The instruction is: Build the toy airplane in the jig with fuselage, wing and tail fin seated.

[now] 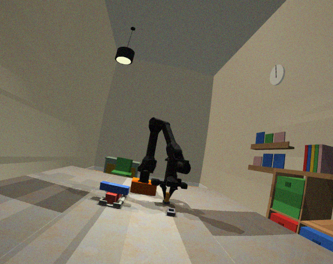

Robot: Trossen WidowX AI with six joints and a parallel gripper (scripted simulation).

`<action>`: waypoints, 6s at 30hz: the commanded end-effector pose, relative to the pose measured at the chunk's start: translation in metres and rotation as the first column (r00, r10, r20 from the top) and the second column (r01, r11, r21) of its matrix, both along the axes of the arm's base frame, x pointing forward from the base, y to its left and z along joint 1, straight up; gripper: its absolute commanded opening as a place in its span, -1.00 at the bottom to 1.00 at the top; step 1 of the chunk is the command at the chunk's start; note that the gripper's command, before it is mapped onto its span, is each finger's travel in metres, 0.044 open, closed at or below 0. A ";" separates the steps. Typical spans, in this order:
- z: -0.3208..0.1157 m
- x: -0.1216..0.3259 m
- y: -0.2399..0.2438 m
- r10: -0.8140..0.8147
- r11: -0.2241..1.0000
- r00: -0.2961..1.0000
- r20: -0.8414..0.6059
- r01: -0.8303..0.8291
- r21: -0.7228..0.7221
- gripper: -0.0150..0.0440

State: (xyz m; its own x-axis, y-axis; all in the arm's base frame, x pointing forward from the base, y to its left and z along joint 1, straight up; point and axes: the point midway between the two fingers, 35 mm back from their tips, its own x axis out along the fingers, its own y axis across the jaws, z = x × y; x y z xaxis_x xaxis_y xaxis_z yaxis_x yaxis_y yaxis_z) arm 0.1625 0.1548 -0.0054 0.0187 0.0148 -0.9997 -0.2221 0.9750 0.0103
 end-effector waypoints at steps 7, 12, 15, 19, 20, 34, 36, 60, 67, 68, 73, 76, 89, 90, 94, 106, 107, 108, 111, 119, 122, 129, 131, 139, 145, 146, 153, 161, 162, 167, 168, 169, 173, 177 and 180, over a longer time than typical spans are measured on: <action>0.011 0.001 0.003 0.005 1.000 1.000 -0.005 -0.005 -0.002 -0.49; 0.025 0.003 0.005 0.005 1.000 1.000 -0.004 -0.005 -0.002 -0.49; 0.034 0.004 0.006 0.004 1.000 1.000 -0.004 -0.004 -0.001 -0.49; 0.046 0.005 0.006 0.003 1.000 1.000 -0.003 -0.003 0.000 -0.49; 0.049 0.005 0.006 0.003 1.000 1.000 -0.003 -0.003 0.000 -0.49; 0.092 0.004 0.005 -0.001 1.000 1.000 -0.002 0.001 0.002 -0.49; 0.099 0.004 0.004 -0.001 1.000 1.000 -0.002 0.001 0.002 -0.49; 0.126 0.019 -0.023 -0.019 1.000 1.000 0.000 0.019 0.001 -0.49; 0.122 0.032 -0.040 -0.031 1.000 1.000 0.001 0.031 0.000 -0.49; 0.121 0.034 -0.043 -0.032 0.999 0.999 0.001 0.032 -0.001 -0.49; 0.118 0.042 -0.056 -0.040 0.999 0.999 0.002 0.040 -0.002 -0.49; 0.117 0.047 -0.065 -0.045 0.999 0.999 0.002 0.045 -0.002 -0.49; 0.109 0.062 -0.104 -0.067 0.998 0.998 0.003 0.067 -0.006 -0.49; 0.108 0.063 -0.107 -0.068 0.998 0.998 0.003 0.068 -0.006 -0.49; 0.105 0.066 -0.119 -0.075 0.997 0.997 0.003 0.075 -0.007 -0.49; 0.098 0.070 -0.158 -0.094 0.995 0.996 0.004 0.095 -0.010 -0.49; 0.097 0.070 -0.161 -0.096 0.995 0.995 0.004 0.096 -0.010 -0.49; 0.097 0.071 -0.164 -0.098 0.995 0.995 0.004 0.098 -0.010 -0.49; 0.095 0.070 -0.174 -0.106 0.994 0.994 0.005 0.106 -0.011 -0.49; 0.090 0.068 -0.200 -0.130 0.991 0.992 0.006 0.130 -0.014 -0.49; 0.088 0.066 -0.209 -0.132 0.991 0.991 0.006 0.132 -0.015 -0.49; 0.084 0.061 -0.231 -0.138 0.990 0.990 0.005 0.138 -0.016 -0.49; 0.083 0.059 -0.237 -0.139 0.990 0.990 0.004 0.139 -0.016 -0.49; 0.079 0.051 -0.256 -0.144 0.989 0.990 0.003 0.144 -0.017 -0.49; 0.079 0.051 -0.256 -0.144 0.989 0.990 0.003 0.144 -0.017 -0.27; 0.079 0.051 -0.256 -0.144 0.989 0.990 0.003 0.144 -0.017 -0.27; 0.079 0.051 -0.256 -0.144 0.989 0.990 0.003 0.144 -0.017 -0.27; 0.079 0.051 -0.256 -0.144 0.989 0.990 0.003 0.144 -0.017 -0.27; 0.079 0.051 -0.256 -0.144 0.989 0.990 0.003 0.144 -0.017 -0.27; 0.072 0.052 -0.256 -0.144 0.989 0.990 0.003 0.144 -0.017 -0.27; 0.070 0.052 -0.256 -0.144 0.989 0.990 0.003 0.144 -0.017 -0.27; 0.069 0.052 -0.256 -0.144 0.989 0.990 0.003 0.144 -0.017 -0.27; 0.062 0.053 -0.256 -0.144 0.989 0.990 0.003 0.144 -0.017 -0.27; 0.056 0.053 -0.256 -0.144 0.989 0.990 0.003 0.144 -0.017 -0.27; 0.051 0.053 -0.256 -0.144 0.989 0.990 0.003 0.144 -0.017 -0.27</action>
State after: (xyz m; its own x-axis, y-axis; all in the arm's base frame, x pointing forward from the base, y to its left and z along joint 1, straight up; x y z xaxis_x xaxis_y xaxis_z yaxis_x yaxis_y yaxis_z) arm 0.2156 -0.1017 0.0518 0.0239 -0.0097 -0.9997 -0.0765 0.9970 -0.0115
